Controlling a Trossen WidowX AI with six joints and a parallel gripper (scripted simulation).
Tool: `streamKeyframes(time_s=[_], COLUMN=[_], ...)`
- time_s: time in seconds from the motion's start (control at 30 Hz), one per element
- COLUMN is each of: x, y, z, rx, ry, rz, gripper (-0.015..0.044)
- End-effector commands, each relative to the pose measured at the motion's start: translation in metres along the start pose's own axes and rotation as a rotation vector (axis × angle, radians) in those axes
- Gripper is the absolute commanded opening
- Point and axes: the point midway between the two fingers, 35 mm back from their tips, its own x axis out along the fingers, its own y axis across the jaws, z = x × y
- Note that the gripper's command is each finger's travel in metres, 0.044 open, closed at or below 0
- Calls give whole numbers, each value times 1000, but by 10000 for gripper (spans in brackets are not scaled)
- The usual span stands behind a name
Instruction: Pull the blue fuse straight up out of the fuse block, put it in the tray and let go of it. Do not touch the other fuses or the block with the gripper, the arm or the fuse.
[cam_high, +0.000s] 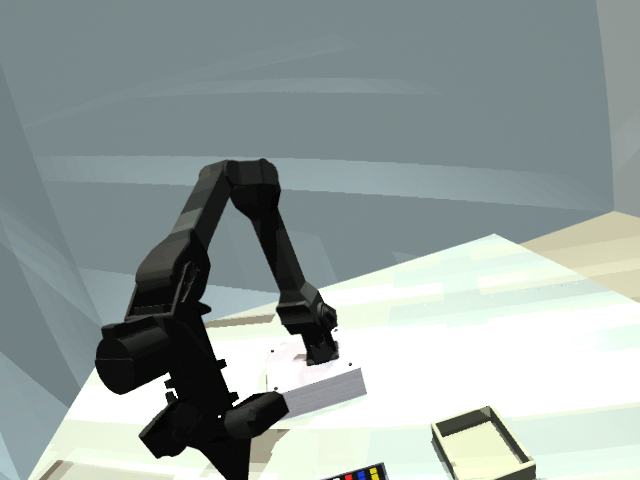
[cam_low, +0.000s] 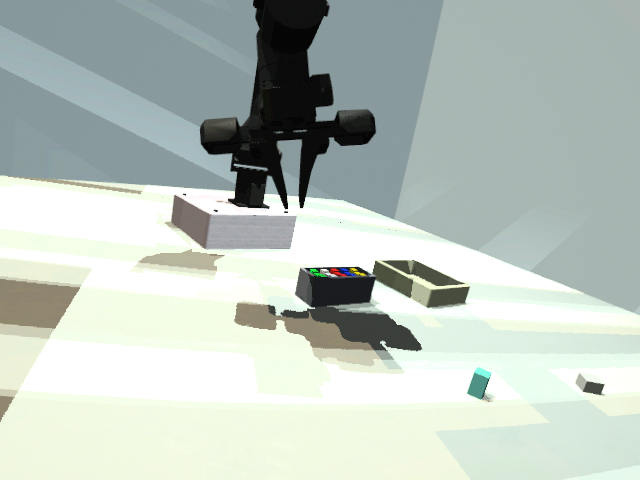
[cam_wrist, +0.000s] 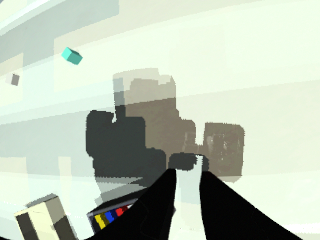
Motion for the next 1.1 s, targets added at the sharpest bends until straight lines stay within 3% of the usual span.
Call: streamKeyframes(time_s=[0.0, 0.2, 1.07], x=[28, 49, 65], y=[42, 84, 88], z=[-46, -111, -118], rx=[-204, -505, -538], ry=[158, 323, 339], rz=[-59, -153, -164], gripper=[63, 63, 63])
